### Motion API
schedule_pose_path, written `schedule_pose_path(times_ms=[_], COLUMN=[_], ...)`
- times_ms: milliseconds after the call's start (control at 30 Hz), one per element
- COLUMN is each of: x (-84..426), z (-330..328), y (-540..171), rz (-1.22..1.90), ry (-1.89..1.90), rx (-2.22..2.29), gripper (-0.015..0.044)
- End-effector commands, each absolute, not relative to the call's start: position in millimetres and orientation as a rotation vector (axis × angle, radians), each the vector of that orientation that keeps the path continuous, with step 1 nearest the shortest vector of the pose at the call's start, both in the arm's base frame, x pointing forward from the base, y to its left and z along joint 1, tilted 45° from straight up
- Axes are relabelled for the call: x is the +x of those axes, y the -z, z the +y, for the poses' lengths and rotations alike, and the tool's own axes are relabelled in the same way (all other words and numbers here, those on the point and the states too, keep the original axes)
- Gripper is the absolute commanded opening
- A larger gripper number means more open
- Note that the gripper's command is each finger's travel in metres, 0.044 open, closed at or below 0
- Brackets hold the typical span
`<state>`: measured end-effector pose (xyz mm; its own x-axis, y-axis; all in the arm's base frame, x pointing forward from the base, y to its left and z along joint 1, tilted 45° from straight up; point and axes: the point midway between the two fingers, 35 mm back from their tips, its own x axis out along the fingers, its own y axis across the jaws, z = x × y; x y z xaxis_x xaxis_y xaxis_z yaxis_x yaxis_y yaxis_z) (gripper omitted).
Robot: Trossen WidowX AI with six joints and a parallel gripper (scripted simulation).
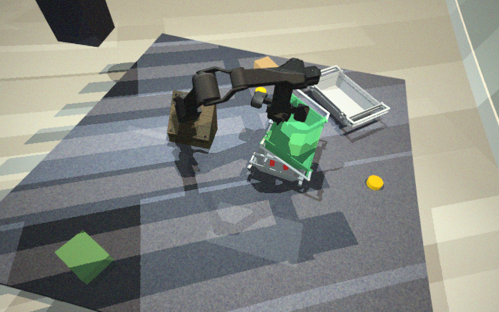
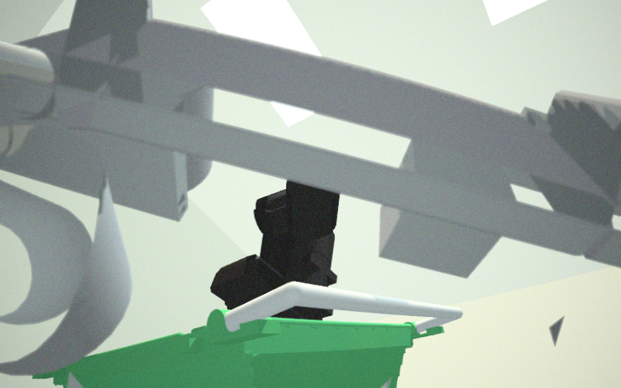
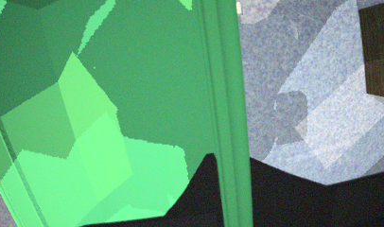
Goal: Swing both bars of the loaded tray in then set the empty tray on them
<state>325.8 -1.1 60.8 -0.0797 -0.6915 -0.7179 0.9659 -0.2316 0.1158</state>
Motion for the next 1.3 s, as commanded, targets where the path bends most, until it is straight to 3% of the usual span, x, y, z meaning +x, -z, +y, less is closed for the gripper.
schedule_pose_path(times_ms=[0,1267], x=[328,309], z=[-1,-19], y=[-60,-35], rz=[0.46,0.459], ry=[1.621,1.622], rx=[0.799,0.796], gripper=[0.0,0.0])
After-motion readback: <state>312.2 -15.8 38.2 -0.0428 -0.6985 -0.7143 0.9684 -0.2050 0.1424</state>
